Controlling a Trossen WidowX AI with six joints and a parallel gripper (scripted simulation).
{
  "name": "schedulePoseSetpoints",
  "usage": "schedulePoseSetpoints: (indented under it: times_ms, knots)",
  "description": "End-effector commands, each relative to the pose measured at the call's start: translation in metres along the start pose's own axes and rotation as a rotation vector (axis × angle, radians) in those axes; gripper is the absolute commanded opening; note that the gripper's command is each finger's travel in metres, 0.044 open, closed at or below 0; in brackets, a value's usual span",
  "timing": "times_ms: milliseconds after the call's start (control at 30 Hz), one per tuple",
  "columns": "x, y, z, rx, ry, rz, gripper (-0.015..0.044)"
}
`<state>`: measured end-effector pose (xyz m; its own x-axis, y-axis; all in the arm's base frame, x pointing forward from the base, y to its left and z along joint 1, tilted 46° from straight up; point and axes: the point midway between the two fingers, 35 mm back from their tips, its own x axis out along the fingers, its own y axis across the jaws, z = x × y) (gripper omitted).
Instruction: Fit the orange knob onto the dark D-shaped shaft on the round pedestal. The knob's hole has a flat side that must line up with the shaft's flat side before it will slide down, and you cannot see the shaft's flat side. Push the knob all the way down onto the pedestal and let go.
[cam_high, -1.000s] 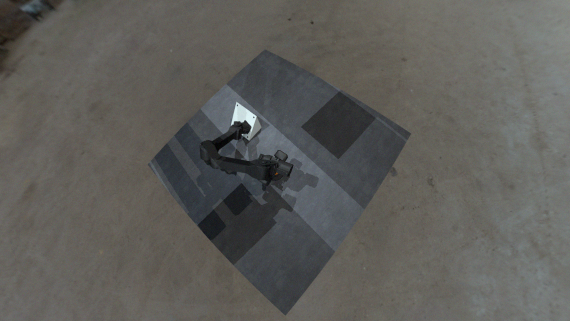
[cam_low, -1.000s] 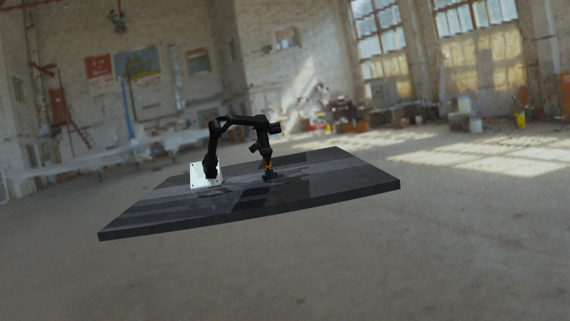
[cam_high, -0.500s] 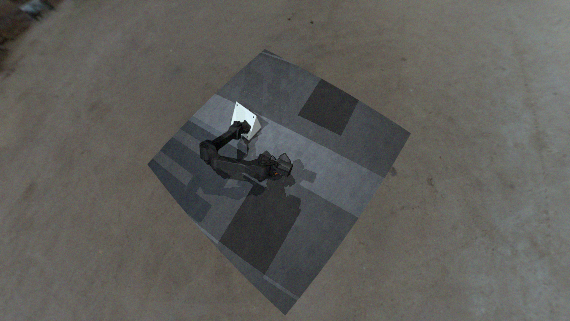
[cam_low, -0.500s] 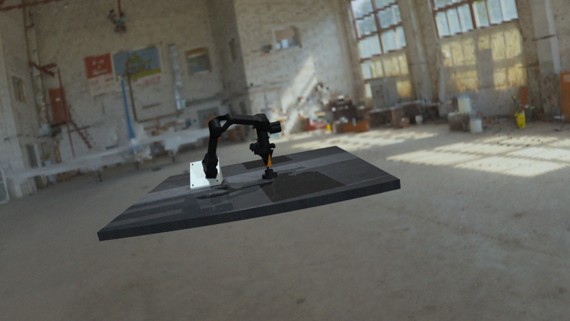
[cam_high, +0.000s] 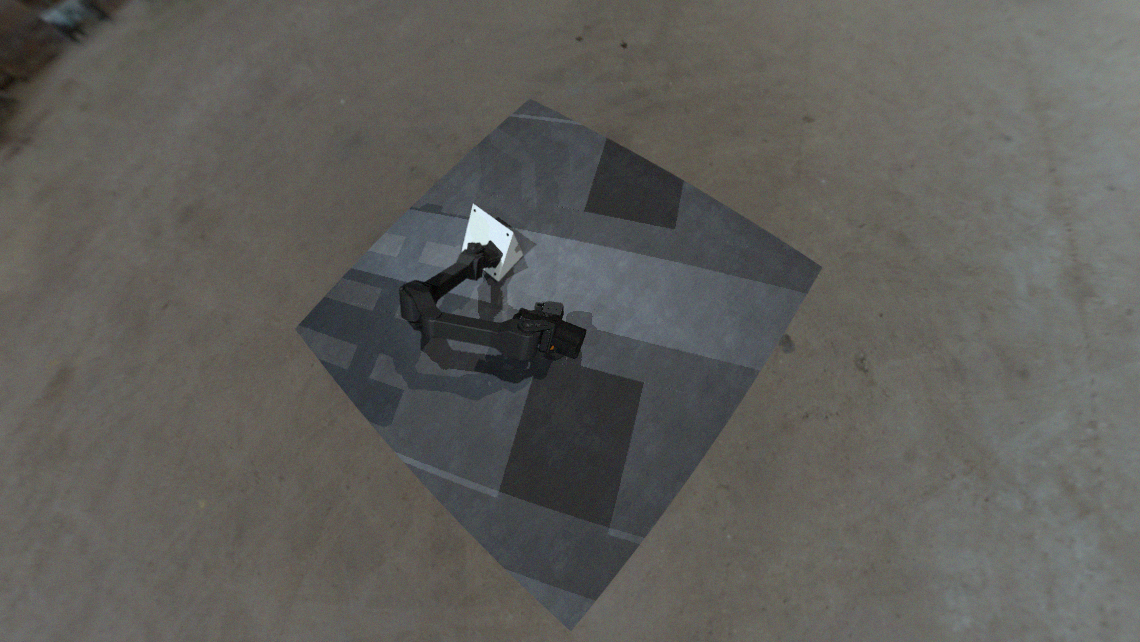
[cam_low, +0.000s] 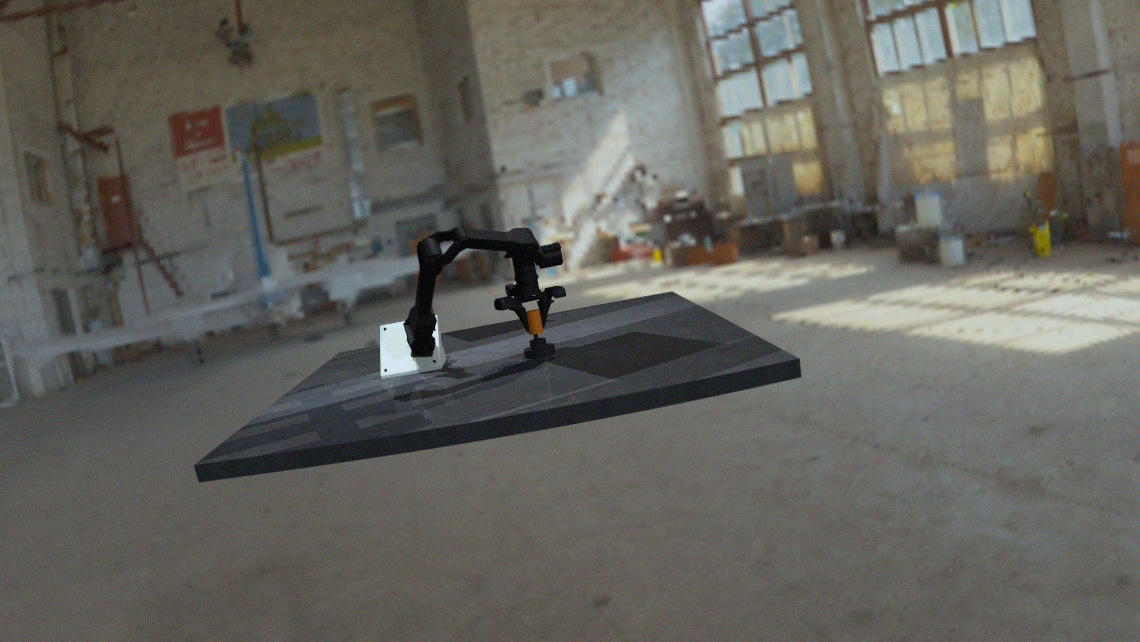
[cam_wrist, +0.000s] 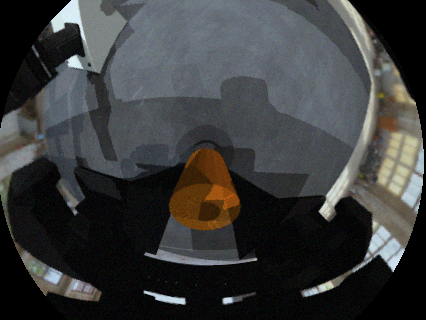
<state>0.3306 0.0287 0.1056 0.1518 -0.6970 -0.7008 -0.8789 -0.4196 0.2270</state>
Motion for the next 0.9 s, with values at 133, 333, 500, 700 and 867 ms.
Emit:
schedulePoseSetpoints:
  times_ms: [133,333,500,700,867]
  knots:
    - [-0.0027,-0.0002,-0.0017,0.625,0.001,-0.004,0.0]
    - [-0.0034,0.001,-0.0015,1.034,0.0,-0.004,0.0]
    - [-0.003,0.0022,-0.0008,1.379,-0.001,-0.004,0.0]
    - [-0.0017,0.0032,0.0008,1.797,-0.002,-0.004,0.0]
    - [-0.0005,0.0032,0.0024,2.145,-0.002,-0.004,0.0]
